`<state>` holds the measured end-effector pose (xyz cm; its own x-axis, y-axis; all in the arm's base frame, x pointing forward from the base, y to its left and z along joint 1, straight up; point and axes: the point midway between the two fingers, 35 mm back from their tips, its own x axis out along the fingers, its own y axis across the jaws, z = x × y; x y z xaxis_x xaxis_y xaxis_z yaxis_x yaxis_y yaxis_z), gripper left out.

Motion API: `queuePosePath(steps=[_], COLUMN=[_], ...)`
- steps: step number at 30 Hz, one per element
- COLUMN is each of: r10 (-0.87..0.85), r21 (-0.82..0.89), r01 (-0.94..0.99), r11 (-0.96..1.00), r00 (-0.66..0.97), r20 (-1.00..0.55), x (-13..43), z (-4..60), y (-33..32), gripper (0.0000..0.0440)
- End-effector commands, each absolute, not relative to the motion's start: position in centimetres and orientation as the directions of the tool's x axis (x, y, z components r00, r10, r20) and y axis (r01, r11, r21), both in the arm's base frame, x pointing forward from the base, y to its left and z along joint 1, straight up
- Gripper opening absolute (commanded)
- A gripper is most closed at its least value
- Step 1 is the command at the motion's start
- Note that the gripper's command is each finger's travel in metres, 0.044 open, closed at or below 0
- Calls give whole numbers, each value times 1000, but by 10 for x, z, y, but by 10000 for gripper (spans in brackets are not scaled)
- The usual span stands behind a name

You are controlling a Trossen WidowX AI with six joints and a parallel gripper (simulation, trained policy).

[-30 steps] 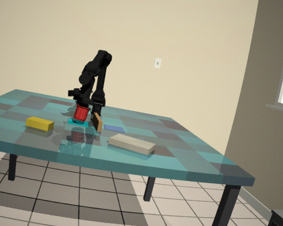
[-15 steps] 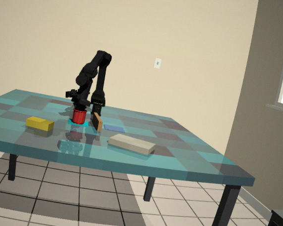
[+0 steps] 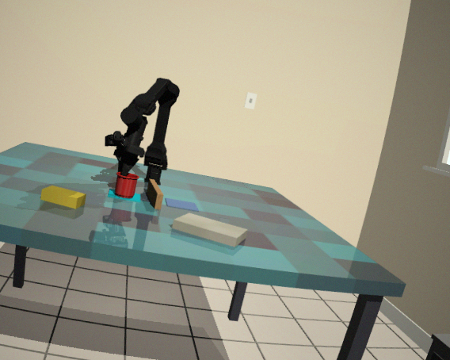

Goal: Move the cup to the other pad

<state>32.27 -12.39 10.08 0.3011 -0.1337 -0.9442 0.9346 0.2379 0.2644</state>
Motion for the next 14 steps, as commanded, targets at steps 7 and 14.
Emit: queuePosePath(steps=[7, 14], r10=[-140, -165], r21=[323, 367], r01=[917, 900], r11=[236, 236], r00=[361, 410], r20=[-922, -897], x=[315, 312], z=[129, 157], y=[-127, -135], gripper=[263, 362])
